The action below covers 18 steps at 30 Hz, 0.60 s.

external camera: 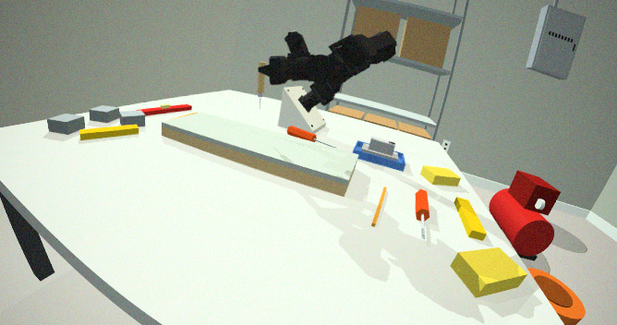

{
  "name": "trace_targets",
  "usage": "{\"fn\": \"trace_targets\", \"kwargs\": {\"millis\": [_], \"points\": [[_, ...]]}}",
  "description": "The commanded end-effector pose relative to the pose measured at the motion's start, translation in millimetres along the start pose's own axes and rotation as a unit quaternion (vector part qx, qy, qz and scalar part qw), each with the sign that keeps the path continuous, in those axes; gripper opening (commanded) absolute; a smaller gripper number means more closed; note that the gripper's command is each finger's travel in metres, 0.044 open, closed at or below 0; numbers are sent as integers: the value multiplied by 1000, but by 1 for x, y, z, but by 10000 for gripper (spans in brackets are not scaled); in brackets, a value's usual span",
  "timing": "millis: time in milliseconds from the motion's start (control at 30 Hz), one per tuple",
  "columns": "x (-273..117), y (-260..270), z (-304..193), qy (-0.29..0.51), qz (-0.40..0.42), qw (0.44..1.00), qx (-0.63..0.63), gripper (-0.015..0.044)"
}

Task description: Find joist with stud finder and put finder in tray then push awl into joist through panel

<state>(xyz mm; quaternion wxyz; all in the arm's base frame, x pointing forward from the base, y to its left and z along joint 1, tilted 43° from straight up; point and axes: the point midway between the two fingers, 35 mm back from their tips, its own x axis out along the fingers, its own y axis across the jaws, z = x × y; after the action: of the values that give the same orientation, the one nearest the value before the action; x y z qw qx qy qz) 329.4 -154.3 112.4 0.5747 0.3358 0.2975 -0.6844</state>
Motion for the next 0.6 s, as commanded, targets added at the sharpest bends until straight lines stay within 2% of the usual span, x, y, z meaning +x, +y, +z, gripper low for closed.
{"fn": "trace_targets", "kwargs": {"millis": [0, 200, 567], "points": [[-20, 7, -5, -18, 4, 1000, 17, 0], [-48, 14, -15, -37, 12, 999, 36, 0], [-47, 15, -21, -37, 12, 999, 36, 0]]}}
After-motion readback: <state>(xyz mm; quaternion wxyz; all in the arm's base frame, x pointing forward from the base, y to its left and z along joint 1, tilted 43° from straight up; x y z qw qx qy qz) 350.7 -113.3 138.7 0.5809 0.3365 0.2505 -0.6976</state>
